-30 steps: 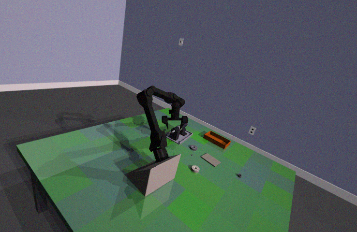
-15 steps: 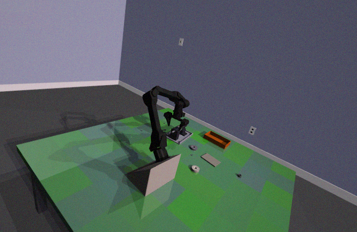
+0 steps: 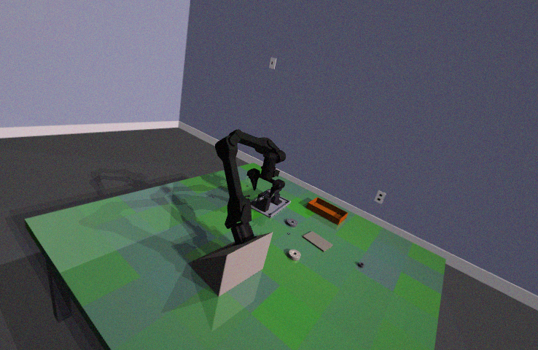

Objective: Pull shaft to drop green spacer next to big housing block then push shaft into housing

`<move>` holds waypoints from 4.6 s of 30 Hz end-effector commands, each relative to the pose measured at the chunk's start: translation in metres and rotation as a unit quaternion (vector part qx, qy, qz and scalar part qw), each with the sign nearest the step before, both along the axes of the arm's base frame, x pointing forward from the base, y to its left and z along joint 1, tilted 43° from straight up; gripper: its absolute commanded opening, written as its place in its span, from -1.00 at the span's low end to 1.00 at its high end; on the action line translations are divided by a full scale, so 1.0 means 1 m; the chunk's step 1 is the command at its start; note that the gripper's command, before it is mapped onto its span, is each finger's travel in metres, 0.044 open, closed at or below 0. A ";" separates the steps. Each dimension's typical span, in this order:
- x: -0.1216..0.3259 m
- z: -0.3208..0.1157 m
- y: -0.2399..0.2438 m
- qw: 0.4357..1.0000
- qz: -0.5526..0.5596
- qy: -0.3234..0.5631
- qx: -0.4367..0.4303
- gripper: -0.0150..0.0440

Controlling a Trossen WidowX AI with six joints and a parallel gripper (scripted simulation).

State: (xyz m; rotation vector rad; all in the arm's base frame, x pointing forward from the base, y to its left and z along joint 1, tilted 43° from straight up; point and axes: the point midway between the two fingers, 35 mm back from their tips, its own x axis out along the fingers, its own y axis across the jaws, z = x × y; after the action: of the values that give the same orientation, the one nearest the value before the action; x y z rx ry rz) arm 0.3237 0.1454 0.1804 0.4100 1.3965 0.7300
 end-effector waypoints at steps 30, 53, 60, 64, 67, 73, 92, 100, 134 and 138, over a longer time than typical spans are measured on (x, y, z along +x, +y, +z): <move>0.001 -0.020 0.020 1.000 -0.001 0.003 0.002 1.00; 0.000 -0.030 0.029 1.000 -0.001 0.003 0.003 1.00; 0.000 -0.030 0.029 1.000 -0.001 0.003 0.003 1.00; 0.000 -0.030 0.029 1.000 -0.001 0.003 0.003 1.00; 0.000 -0.030 0.029 1.000 -0.001 0.003 0.003 1.00; 0.000 -0.030 0.029 1.000 -0.001 0.003 0.003 1.00; 0.000 -0.043 0.042 1.000 -0.001 0.003 0.004 1.00; 0.000 -0.043 0.042 1.000 -0.001 0.003 0.004 1.00; -0.001 -0.043 0.042 1.000 -0.001 0.002 0.005 -0.49; -0.004 -0.043 0.041 1.000 -0.001 0.003 0.004 -0.49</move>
State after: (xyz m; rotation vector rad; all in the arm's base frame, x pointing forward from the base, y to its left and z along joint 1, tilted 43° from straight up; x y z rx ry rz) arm 0.3232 0.1865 0.1368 0.4190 1.3964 0.7344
